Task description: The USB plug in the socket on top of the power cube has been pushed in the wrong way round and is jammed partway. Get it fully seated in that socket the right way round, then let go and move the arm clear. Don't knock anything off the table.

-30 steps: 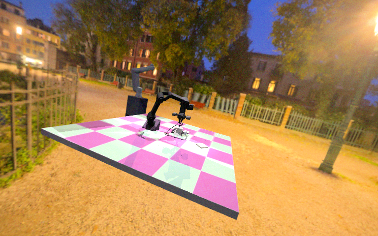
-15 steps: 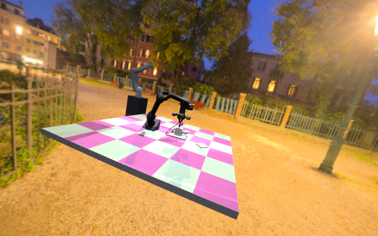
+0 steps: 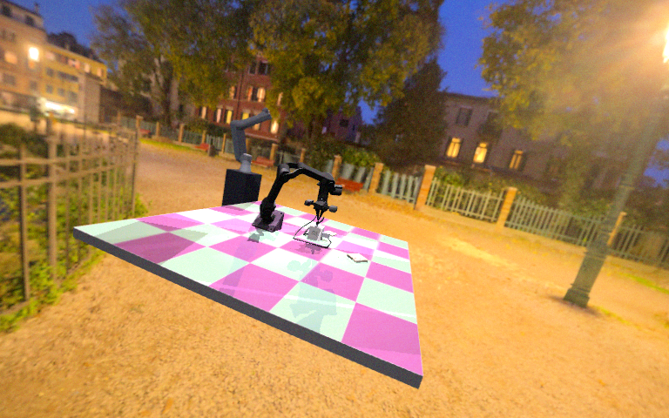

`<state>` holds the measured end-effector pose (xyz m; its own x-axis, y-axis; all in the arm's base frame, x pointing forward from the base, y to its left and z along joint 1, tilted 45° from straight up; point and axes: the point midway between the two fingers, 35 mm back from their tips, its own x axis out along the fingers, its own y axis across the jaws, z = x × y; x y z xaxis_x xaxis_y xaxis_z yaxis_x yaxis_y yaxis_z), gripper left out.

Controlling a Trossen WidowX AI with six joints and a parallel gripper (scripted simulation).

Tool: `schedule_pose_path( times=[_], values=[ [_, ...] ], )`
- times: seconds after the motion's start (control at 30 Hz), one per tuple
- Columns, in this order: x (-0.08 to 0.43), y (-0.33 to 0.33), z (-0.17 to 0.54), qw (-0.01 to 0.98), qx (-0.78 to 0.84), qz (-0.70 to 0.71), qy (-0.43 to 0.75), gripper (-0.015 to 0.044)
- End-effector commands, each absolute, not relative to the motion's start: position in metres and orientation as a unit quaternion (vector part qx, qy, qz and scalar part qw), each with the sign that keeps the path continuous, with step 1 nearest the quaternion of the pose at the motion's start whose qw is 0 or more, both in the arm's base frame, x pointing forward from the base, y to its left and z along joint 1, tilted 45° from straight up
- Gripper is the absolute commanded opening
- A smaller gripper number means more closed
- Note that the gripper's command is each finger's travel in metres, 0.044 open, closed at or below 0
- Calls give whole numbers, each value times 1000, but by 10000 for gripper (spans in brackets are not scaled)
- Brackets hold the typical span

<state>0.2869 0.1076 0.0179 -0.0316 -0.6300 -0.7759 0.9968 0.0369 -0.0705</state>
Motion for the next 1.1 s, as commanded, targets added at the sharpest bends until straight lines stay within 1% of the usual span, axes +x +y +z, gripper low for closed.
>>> schedule_pose_path(
  times=[0.0, 1.07],
  values=[
    [287, 107, 17, 639, 275, -636, 335, 0],
    [287, 104, 14, 639, 275, -636, 335, 0]
  ],
)
